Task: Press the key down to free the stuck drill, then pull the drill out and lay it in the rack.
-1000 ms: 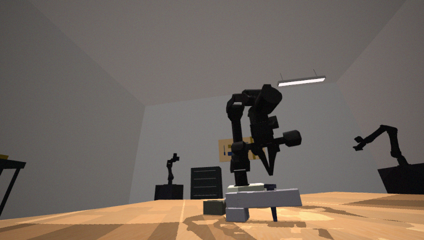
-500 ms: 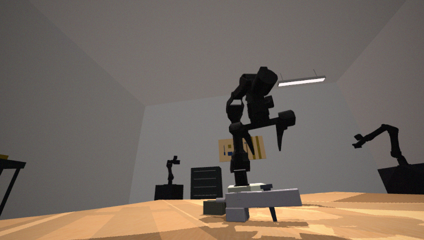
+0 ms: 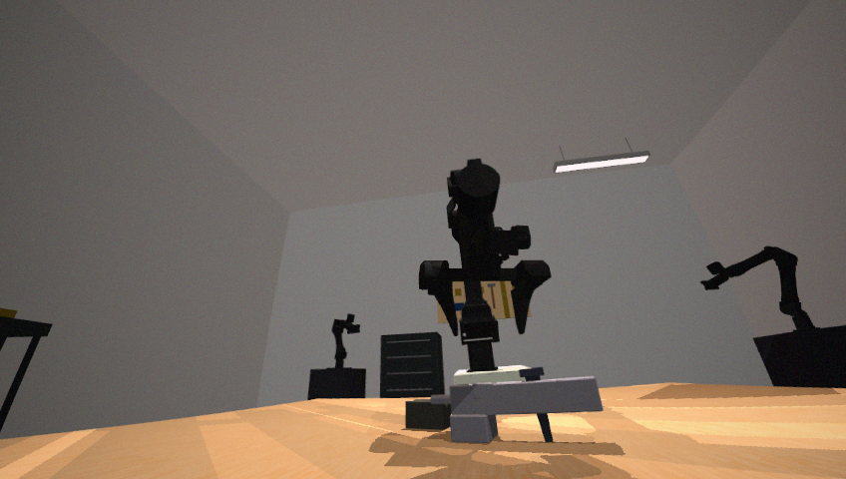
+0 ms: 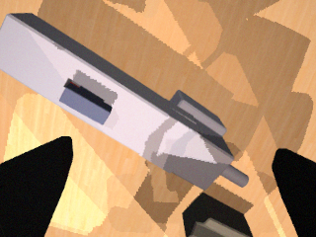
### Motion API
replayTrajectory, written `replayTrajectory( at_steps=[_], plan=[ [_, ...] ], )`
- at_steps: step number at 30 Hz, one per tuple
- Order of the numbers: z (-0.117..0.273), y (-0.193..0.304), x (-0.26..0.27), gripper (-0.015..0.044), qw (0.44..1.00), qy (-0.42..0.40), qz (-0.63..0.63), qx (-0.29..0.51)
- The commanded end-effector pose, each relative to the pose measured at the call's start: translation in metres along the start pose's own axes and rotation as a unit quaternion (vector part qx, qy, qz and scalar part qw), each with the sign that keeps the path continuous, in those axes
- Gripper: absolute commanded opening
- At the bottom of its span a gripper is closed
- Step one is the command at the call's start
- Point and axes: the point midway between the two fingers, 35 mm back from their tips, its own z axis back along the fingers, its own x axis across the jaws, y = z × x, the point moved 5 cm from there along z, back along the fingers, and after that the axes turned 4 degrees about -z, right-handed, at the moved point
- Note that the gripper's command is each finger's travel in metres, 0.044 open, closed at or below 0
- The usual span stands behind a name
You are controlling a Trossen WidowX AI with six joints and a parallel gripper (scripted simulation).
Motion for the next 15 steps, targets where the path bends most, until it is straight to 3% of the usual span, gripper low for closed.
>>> replayTrajectory(
  at_steps=[1, 6, 15],
  plan=[
    [-0.029, 0.031, -0.056, 0.0440, 0.967, 0.001, 0.254, -0.005],
    [-0.038, 0.046, -0.072, 0.0440, 0.958, 0.004, 0.288, 0.009],
    [-0.063, 0.068, -0.085, 0.0440, 0.877, -0.006, 0.480, 0.008]
  ],
)
